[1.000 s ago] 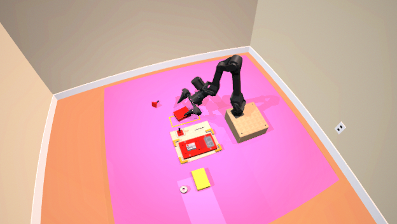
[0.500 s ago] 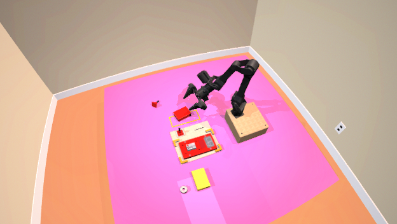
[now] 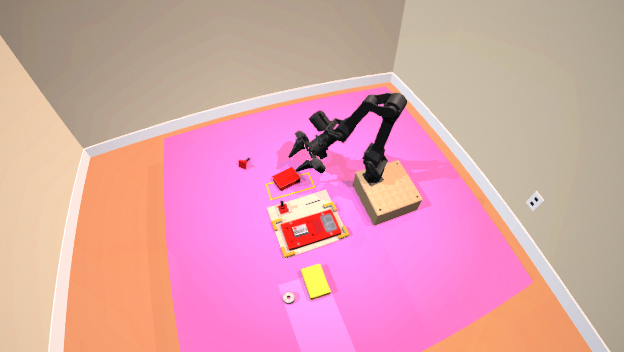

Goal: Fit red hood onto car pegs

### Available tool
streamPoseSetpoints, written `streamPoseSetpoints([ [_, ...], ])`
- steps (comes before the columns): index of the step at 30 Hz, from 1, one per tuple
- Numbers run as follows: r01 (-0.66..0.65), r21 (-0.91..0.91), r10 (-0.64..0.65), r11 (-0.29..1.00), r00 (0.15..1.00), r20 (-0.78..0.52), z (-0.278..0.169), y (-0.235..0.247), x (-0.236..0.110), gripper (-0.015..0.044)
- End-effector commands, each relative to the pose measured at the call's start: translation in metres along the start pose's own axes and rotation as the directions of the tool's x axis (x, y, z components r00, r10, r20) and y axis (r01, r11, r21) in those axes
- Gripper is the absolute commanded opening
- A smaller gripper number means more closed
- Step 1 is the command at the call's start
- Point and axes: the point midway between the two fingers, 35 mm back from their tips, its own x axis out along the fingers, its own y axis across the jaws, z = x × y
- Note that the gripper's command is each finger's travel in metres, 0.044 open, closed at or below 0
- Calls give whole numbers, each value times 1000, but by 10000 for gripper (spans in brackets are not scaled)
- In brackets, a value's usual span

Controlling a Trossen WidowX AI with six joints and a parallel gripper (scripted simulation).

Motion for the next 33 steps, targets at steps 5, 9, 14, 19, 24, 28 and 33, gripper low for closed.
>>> streamPoseSetpoints([
  [5, 61, -367, -20, 928, 993, 116, 0, 11, 15, 440],
  [9, 147, -582, -37, 800, 980, 197, 1, 16, 24, 440],
  [14, 280, -783, -61, 556, 953, 298, 1, 20, 34, 440],
  [19, 406, -882, -83, 238, 913, 399, 1, 23, 43, 440],
  [24, 486, -866, -102, -118, 862, 497, 0, 24, 49, 440],
  [28, 490, -774, -114, -401, 812, 573, -1, 24, 53, 440],
  [33, 402, -581, -124, -708, 739, 663, -3, 24, 56, 440],
])
